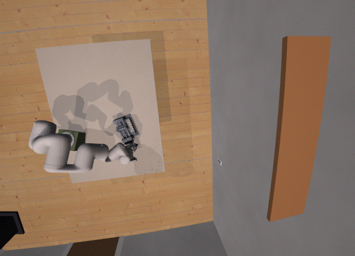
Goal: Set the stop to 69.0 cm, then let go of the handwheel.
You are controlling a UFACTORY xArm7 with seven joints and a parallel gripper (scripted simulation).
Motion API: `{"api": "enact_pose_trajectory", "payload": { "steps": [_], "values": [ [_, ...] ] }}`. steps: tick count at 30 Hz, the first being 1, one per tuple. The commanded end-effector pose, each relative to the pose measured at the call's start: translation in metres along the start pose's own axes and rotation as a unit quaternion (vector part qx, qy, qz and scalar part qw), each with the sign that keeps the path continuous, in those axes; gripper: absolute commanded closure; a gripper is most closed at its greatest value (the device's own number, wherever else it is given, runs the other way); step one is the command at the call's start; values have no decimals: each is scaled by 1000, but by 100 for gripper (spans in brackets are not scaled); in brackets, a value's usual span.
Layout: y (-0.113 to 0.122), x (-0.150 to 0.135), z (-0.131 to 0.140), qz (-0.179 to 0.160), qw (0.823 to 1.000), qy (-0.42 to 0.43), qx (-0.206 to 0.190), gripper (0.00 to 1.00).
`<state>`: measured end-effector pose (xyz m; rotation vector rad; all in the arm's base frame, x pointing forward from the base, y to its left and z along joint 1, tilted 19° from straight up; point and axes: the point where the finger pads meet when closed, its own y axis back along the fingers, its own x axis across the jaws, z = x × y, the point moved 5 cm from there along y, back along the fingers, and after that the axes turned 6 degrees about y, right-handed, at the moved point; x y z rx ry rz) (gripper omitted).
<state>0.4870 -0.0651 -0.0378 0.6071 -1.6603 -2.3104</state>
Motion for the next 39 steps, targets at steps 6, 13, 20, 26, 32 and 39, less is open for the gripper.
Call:
{"api": "enact_pose_trajectory", "payload": {
  "steps": [6, 13, 20, 26, 32, 39],
  "values": [
    [0, 11, 0, -2, 1000, 0, 2, 94],
    [2, 18, 1, -2, 1000, 0, 2, 94],
    [7, 26, 2, -2, 1000, 0, 2, 94],
    [15, 32, 2, -2, 1000, 0, 2, 94],
    [21, 34, 3, -2, 1000, 0, 2, 94],
    [34, 34, 3, -2, 1000, 0, 2, 94]
  ]
}}
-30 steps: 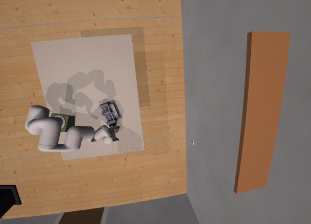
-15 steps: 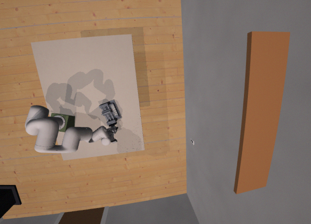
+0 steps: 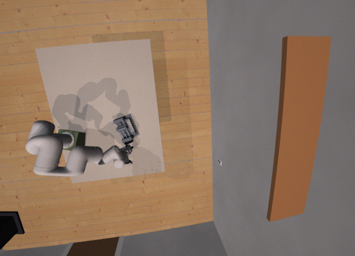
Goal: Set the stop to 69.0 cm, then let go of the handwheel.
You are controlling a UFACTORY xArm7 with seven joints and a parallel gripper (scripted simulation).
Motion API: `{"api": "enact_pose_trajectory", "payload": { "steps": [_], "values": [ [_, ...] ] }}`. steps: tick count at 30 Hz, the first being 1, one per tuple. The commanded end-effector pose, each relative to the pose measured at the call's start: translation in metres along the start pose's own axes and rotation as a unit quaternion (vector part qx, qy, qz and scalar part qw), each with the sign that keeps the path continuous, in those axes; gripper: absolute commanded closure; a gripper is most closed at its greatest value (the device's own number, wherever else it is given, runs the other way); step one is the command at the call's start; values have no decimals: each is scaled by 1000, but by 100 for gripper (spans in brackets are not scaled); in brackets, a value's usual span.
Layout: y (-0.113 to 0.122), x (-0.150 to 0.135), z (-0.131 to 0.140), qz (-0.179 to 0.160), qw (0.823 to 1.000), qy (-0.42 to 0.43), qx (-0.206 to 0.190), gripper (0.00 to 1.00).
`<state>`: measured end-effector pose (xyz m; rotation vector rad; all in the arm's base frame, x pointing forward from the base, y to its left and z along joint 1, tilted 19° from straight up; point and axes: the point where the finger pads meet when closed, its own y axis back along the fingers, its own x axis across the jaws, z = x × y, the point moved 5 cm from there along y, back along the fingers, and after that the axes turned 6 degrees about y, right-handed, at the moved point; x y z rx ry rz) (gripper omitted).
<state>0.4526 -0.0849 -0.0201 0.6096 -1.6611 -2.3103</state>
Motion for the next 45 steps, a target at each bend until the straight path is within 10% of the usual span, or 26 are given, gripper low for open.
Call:
{"api": "enact_pose_trajectory", "payload": {
  "steps": [1, 45],
  "values": [
    [11, -2, -1, -1, 1000, 0, 1, 94],
    [4, -54, -7, -1, 1000, 0, 1, 94]
  ]
}}
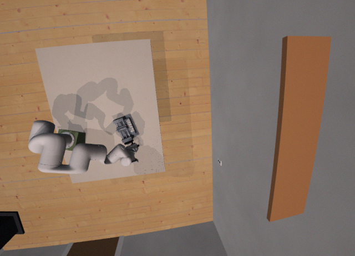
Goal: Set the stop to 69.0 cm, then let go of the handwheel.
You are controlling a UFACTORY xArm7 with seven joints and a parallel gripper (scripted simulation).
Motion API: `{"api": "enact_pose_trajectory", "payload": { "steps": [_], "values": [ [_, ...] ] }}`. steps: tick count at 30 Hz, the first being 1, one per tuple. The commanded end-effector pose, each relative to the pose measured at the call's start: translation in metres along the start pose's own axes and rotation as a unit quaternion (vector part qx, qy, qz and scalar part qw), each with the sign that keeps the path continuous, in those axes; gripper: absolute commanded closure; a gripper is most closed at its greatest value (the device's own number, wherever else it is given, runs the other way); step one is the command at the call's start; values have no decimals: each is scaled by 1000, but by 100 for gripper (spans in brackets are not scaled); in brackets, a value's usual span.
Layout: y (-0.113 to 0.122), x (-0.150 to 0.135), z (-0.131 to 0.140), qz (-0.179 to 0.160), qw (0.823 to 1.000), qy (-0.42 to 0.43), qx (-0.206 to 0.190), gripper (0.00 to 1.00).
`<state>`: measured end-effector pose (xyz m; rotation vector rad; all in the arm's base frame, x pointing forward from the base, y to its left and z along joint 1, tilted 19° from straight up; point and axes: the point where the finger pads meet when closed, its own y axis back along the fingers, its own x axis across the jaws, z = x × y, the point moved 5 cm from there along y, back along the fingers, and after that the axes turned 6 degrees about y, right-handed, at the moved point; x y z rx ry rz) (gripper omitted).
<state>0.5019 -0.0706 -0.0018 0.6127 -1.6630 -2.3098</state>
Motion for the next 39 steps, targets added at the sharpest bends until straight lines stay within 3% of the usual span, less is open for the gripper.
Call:
{"api": "enact_pose_trajectory", "payload": {
  "steps": [1, 19, 39],
  "values": [
    [-8, -1, -1, 0, 1000, -1, 1, 94],
    [-34, 20, 1, 0, 1000, -1, 1, 94],
    [-25, 47, 4, 0, 1000, -1, 1, 94]
  ]
}}
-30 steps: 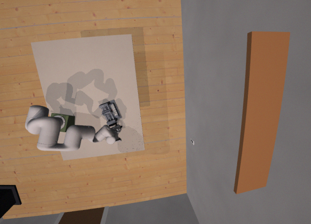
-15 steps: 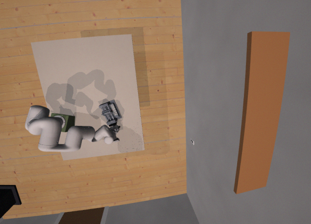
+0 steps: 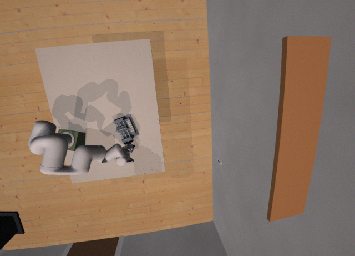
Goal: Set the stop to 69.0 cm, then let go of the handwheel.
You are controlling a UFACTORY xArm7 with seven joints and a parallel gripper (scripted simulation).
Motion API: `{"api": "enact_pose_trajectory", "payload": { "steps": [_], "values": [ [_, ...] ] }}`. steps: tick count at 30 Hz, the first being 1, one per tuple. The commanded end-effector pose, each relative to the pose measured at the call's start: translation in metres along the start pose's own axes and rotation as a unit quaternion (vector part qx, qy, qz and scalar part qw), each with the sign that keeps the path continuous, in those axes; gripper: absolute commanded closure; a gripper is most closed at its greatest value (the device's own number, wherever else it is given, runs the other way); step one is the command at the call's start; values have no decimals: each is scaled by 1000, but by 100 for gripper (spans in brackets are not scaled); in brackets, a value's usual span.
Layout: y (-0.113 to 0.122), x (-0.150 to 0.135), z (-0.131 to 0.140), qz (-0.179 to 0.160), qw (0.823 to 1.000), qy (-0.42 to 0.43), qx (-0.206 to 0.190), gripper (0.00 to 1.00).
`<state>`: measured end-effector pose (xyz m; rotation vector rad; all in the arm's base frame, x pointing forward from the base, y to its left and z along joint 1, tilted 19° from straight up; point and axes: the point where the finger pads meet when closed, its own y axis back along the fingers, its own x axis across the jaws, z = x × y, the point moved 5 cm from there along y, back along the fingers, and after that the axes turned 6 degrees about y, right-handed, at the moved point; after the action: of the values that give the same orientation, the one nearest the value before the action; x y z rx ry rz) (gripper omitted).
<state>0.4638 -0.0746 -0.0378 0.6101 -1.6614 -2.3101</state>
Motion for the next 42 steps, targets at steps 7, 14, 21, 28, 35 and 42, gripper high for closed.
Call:
{"api": "enact_pose_trajectory", "payload": {
  "steps": [7, 14, 21, 28, 35, 42],
  "values": [
    [13, 9, 0, -1, 1000, 0, 1, 94],
    [23, 11, 0, -1, 1000, 0, 1, 94],
    [35, 8, 0, -1, 1000, 0, 1, 94],
    [41, 3, -1, -1, 1000, 0, 1, 94],
    [47, -4, -1, -1, 1000, 0, 1, 94],
    [49, -10, -2, -1, 1000, 0, 1, 94]
  ]
}}
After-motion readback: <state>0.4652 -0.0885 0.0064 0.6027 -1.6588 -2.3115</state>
